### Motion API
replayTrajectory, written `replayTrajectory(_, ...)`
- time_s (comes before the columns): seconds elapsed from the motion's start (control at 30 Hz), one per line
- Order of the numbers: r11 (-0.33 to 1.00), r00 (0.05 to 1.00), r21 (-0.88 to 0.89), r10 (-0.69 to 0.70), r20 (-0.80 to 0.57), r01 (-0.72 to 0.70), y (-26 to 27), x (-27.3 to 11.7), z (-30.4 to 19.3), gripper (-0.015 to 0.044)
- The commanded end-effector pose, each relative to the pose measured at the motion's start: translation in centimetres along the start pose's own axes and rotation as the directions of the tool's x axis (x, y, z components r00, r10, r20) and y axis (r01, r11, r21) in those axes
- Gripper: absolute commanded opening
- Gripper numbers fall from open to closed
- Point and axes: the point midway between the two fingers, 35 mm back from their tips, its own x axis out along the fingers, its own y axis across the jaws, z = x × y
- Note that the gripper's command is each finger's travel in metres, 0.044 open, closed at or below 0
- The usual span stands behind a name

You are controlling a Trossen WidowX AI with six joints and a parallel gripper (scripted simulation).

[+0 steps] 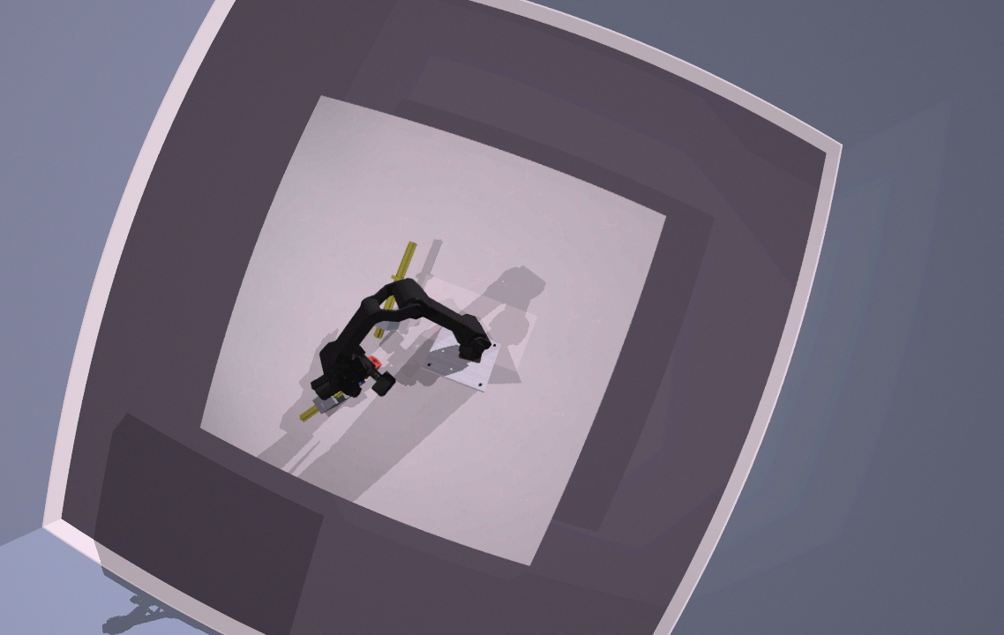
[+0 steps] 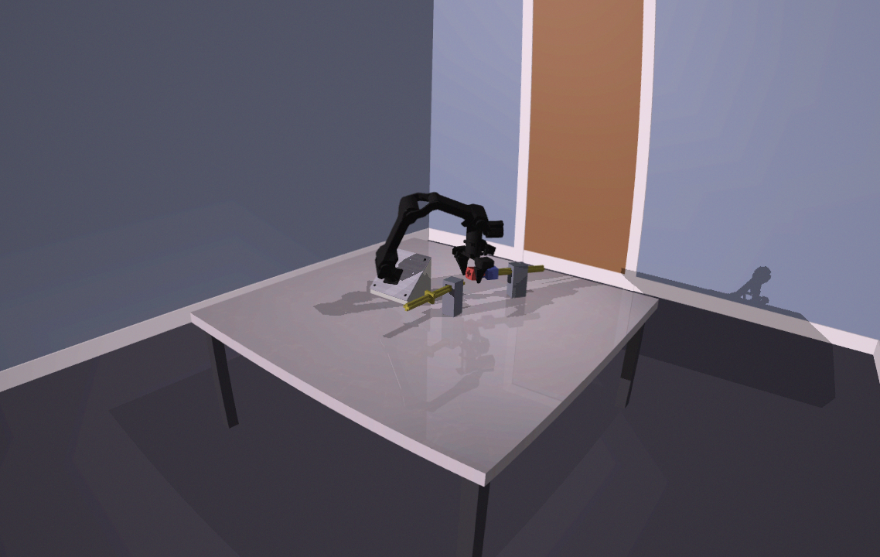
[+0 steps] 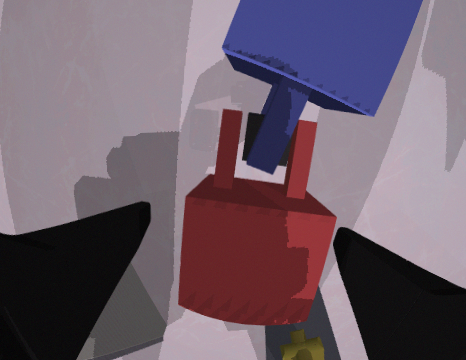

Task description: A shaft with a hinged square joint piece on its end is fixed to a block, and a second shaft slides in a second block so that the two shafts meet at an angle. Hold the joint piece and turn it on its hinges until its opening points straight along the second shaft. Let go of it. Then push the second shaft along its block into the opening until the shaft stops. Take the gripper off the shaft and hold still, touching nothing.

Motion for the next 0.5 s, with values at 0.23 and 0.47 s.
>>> replayTrajectory(0.23,1.000,0.981,0.001,-0.023,-0.191,0.024,-0.05,-1.21,-0.05,0.0440)
replayTrajectory(0.47,1.000,0.984,0.004,-0.021,-0.177,0.022,-0.07,-1.49,-0.04,0.0440)
